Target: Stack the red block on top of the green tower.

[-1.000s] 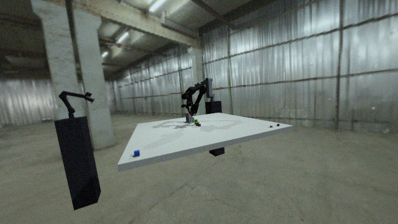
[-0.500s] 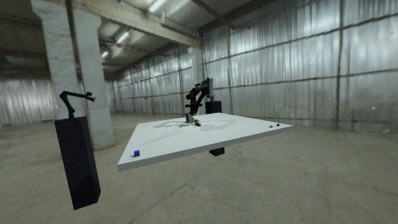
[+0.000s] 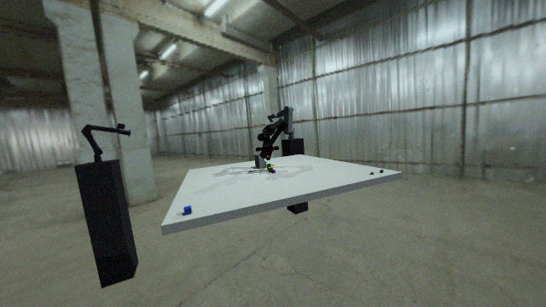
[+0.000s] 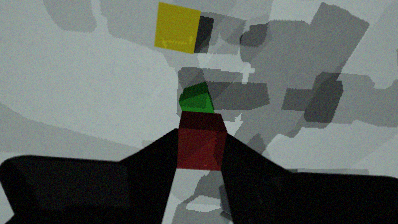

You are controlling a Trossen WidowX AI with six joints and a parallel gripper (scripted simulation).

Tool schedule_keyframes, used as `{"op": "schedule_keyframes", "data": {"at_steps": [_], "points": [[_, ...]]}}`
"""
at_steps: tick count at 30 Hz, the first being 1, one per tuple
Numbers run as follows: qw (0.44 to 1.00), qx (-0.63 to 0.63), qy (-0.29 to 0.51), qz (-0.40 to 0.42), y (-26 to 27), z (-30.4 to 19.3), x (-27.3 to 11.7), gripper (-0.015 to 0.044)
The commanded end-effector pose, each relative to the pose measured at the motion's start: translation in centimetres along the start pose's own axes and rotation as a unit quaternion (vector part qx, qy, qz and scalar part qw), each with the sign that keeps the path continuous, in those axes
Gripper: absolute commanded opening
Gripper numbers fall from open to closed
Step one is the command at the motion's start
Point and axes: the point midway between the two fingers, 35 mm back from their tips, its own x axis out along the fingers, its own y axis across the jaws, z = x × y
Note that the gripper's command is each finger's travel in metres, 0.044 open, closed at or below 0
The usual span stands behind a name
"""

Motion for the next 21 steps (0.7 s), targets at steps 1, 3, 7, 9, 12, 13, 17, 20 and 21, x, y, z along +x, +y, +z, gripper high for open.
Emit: {"op": "schedule_keyframes", "data": {"at_steps": [1,3,7,9,12,13,17,20,21], "points": [[1.0,0.001,-0.003,0.002,0.1,0.0,0.7,0.0],[1.0,0.001,-0.003,0.002,0.1,0.1,1.3,0.0],[1.0,0.001,-0.002,0.003,0.1,0.1,3.0,0.0],[1.0,0.001,-0.002,0.003,0.1,0.0,3.3,0.0],[1.0,0.001,-0.002,0.003,0.1,0.0,3.3,0.0],[1.0,0.001,-0.002,0.003,0.1,0.0,3.3,0.0],[1.0,0.001,-0.002,0.003,0.1,0.0,3.3,0.0],[1.0,0.001,-0.002,0.003,0.1,0.0,3.3,0.0],[1.0,0.001,-0.002,0.003,0.1,0.0,3.3,0.0]]}}
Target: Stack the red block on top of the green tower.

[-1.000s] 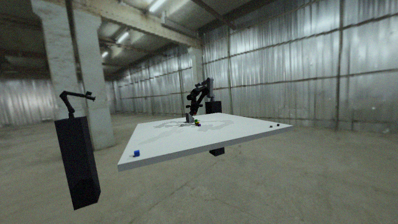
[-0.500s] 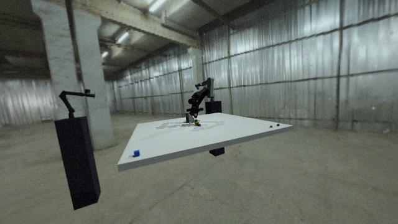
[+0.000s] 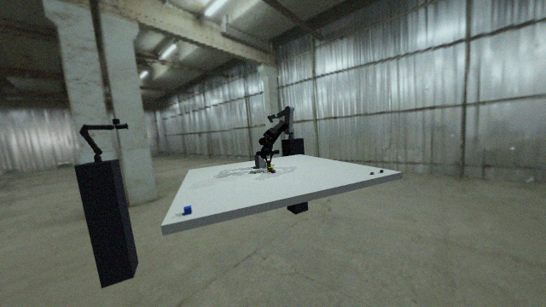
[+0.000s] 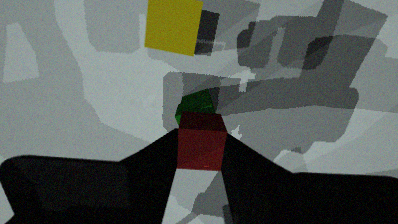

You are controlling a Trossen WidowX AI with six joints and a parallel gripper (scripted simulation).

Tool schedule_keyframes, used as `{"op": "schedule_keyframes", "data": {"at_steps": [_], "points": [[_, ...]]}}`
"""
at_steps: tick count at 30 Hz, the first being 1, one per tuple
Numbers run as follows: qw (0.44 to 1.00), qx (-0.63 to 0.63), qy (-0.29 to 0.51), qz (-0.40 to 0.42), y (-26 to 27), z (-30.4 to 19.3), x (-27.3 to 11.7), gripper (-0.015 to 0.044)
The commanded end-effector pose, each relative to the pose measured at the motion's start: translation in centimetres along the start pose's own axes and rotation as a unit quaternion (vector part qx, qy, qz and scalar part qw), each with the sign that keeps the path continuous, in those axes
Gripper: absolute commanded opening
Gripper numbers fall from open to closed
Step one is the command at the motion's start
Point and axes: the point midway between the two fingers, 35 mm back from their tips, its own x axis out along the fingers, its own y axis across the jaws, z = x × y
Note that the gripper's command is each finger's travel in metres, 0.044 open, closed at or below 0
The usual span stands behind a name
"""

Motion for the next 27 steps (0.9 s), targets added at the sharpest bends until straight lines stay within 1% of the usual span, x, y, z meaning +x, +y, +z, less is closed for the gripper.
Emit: {"op": "schedule_keyframes", "data": {"at_steps": [1,18,27], "points": [[1.0,0.001,-0.001,0.002,0.06,0.04,0.05,0.0],[1.0,0.001,-0.001,0.002,0.06,0.06,-0.11,0.0],[1.0,0.0,0.0,0.0,0.0,0.01,0.07,0.0236]]}}
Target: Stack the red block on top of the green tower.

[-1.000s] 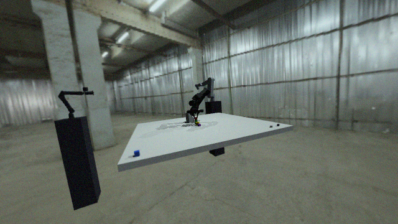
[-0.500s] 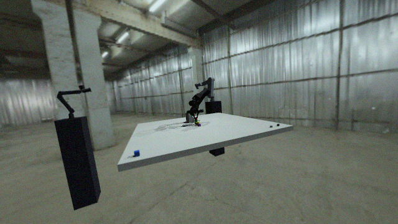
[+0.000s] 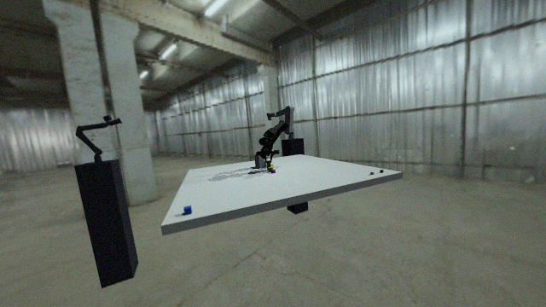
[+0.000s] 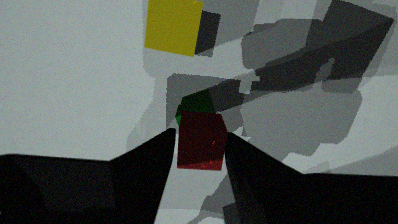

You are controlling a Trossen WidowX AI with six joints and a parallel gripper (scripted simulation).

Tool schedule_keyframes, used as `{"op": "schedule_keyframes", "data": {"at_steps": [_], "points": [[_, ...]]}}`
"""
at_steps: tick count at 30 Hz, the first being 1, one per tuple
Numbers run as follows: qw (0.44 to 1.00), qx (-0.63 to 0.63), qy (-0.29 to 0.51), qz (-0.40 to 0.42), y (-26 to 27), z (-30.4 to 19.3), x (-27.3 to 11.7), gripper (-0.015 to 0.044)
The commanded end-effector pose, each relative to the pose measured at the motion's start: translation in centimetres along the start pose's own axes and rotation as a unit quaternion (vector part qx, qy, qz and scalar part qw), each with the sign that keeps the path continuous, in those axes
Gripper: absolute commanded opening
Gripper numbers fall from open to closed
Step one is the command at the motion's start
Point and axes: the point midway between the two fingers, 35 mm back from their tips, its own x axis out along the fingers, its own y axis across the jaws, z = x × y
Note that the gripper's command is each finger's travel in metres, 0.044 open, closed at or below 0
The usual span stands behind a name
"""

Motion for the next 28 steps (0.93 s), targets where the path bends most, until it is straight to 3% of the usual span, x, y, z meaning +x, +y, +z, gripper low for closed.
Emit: {"op": "schedule_keyframes", "data": {"at_steps": [1,8,28], "points": [[1.0,0.0,0.0,0.0,-0.02,-0.02,0.01,0.0262],[1.0,0.0,0.0,0.0,-0.02,-0.02,0.01,0.044],[1.0,0.0,0.0,0.0,-0.02,-0.02,0.01,0.044]]}}
